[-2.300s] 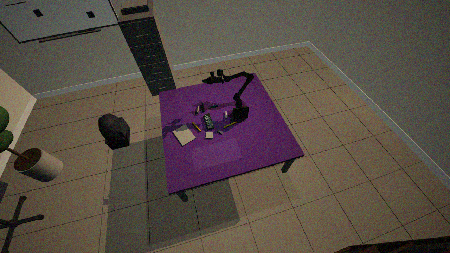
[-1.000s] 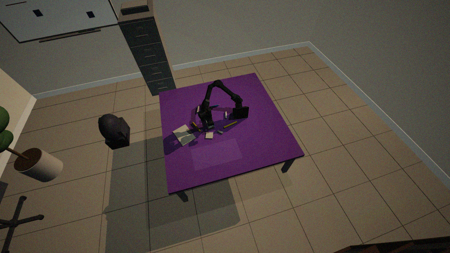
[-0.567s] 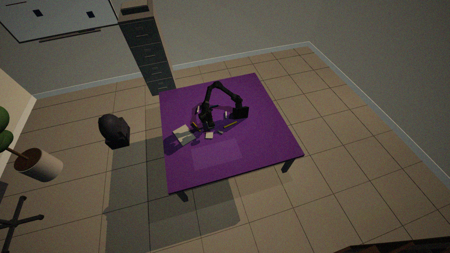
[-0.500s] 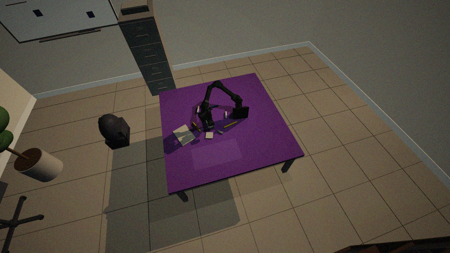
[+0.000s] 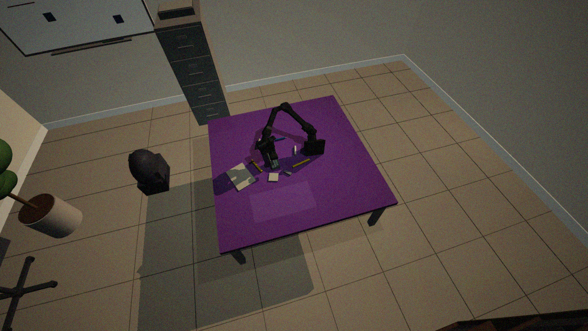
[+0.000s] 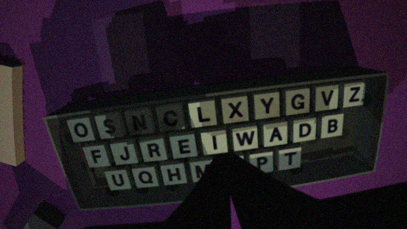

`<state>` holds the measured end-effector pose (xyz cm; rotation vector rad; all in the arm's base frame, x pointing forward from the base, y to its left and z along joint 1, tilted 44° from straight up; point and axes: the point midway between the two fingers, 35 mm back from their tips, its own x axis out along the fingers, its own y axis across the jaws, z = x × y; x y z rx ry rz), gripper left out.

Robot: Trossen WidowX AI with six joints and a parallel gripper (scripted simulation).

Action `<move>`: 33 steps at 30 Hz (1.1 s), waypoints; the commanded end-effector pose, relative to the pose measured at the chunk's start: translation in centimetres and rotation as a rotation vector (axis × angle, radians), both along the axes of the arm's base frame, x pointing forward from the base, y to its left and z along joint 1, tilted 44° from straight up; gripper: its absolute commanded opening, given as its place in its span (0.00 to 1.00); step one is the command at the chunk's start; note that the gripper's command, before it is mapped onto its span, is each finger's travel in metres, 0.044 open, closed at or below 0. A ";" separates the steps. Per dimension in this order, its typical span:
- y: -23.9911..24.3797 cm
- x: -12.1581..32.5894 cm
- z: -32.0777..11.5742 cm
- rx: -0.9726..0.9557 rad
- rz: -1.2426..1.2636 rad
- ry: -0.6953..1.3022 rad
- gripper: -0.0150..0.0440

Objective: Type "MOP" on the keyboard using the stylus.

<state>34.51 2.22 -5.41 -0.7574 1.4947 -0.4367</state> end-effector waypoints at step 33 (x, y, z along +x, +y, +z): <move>-3.4 -2.4 2.9 -0.006 0.003 0.005 0.25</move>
